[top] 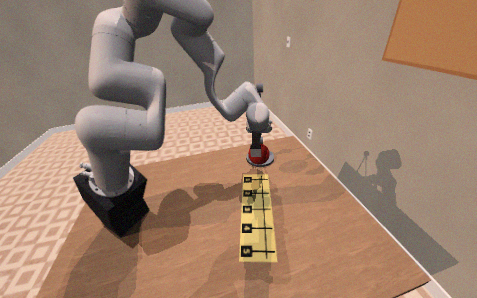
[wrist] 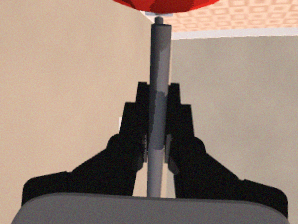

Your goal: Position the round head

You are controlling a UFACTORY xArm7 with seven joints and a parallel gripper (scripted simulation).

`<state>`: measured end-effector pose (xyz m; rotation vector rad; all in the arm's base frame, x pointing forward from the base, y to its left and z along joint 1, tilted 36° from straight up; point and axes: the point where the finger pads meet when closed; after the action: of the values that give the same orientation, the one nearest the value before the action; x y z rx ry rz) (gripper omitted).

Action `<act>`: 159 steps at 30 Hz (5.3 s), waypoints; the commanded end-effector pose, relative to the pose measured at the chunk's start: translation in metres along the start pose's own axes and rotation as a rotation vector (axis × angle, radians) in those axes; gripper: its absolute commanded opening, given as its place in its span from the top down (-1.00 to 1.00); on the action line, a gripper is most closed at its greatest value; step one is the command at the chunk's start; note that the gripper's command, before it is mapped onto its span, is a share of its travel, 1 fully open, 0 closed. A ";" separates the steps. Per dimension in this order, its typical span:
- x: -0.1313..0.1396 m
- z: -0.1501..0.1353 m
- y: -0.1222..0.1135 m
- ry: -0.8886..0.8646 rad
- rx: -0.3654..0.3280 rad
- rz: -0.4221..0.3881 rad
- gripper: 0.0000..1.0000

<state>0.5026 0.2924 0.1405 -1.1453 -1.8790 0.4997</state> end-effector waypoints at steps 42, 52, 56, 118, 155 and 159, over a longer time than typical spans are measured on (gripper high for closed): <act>-0.060 -0.012 -0.010 -0.042 0.045 0.005 1.00; -0.060 -0.012 -0.010 -0.042 0.045 0.005 -1.00; -0.060 -0.011 -0.010 -0.042 0.045 0.005 -1.00; -0.060 -0.012 -0.010 -0.042 0.045 0.005 -1.00; -0.060 -0.016 -0.110 -0.040 0.045 0.004 -1.00; -0.061 -0.017 -0.123 -0.040 0.045 0.004 -1.00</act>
<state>0.4735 0.1844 0.1942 -1.1170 -1.8880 0.5672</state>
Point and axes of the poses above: the point where the finger pads meet when closed, its own y axis out along the fingers, its own z axis across the jaws, x = y × z, and after that the axes turned 1 degree about -y, right-handed
